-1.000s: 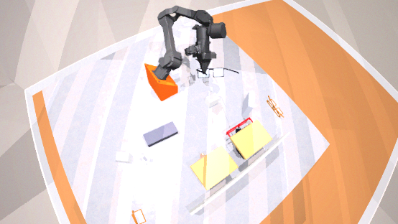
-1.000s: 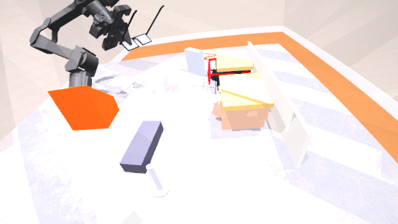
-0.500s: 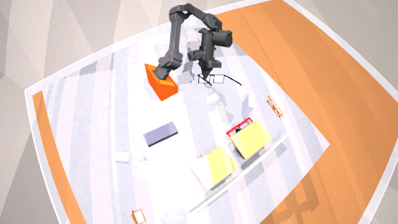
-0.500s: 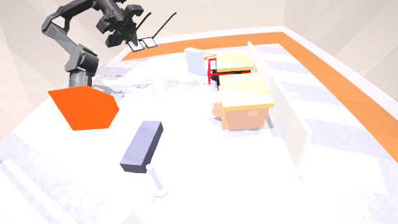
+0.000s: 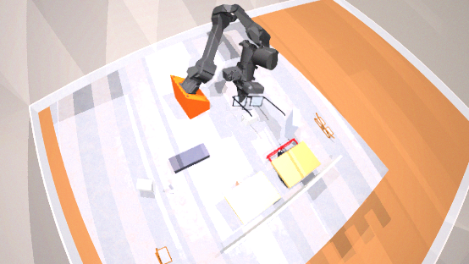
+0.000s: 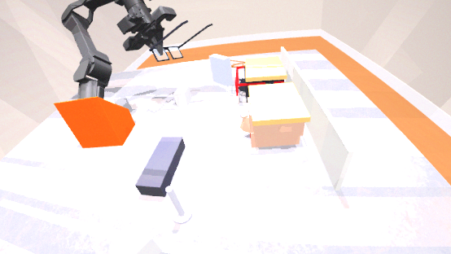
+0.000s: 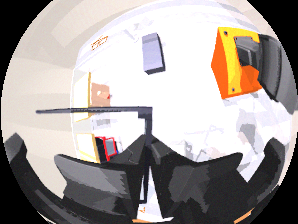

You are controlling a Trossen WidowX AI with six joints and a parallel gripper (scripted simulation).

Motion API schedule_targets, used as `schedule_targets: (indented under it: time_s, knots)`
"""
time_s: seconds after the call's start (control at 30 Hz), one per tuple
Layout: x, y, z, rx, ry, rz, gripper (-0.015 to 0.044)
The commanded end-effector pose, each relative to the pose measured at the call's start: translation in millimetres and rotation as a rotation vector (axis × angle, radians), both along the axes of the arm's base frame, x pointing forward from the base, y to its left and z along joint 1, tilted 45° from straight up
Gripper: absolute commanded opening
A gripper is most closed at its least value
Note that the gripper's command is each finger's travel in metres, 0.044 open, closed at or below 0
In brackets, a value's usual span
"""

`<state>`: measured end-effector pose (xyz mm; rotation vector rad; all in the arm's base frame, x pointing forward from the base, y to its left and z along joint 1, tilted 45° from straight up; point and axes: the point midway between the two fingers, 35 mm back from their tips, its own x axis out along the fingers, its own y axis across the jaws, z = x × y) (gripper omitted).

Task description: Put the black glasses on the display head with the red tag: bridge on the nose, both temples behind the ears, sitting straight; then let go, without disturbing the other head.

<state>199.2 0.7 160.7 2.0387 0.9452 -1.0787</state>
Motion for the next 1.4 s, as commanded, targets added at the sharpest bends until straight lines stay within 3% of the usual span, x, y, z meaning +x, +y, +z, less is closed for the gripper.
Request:
schedule_targets:
  time_s: [0.0,1.37]
  knots:
    - [9,-6,-6,0.005,0.022,0.037,0.0]
    - [57,-66,-107,0.17,0.139,0.366,0.0]
